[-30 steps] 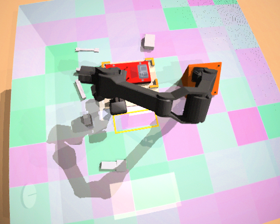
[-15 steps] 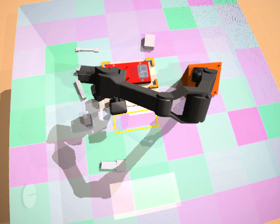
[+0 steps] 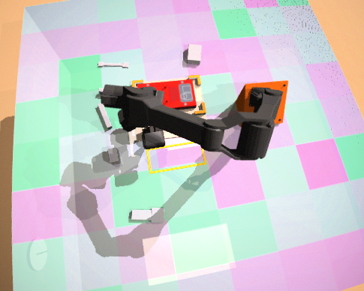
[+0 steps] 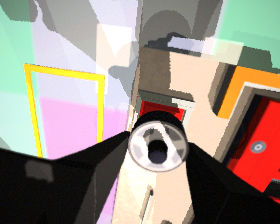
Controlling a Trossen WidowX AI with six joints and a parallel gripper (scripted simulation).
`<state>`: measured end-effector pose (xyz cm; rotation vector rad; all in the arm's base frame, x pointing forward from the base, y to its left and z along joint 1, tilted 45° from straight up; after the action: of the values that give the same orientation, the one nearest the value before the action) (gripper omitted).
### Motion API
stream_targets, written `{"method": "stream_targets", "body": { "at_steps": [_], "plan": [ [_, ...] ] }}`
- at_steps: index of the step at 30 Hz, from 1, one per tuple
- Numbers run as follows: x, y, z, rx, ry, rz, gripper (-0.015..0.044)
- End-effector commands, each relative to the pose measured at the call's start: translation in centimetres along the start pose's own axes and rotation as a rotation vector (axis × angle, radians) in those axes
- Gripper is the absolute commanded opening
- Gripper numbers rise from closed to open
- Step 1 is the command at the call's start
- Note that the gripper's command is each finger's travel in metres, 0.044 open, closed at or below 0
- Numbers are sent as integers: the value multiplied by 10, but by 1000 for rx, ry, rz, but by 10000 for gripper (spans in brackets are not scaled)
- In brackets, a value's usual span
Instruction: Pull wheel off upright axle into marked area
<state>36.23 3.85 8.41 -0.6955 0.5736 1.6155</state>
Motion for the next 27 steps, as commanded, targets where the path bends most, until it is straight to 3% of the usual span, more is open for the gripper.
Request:
{"method": "stream_targets", "body": {
  "at_steps": [1, 27],
  "plan": [
    [-8, 1, -1, 6, 0, -13, 0],
    [-17, 1, -2, 7, 0, -15, 0]
  ]
}}
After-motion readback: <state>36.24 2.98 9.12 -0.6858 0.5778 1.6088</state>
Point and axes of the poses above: the point midway between the two fingers, 35 mm back from their tips, its own x axis out along the fingers, its own z axis across the jaws, y = z × x, the point moved 7 cm from there along -x, back along the fingers, and after that the axes turned 2 degrees about x, right-handed, at the moved point
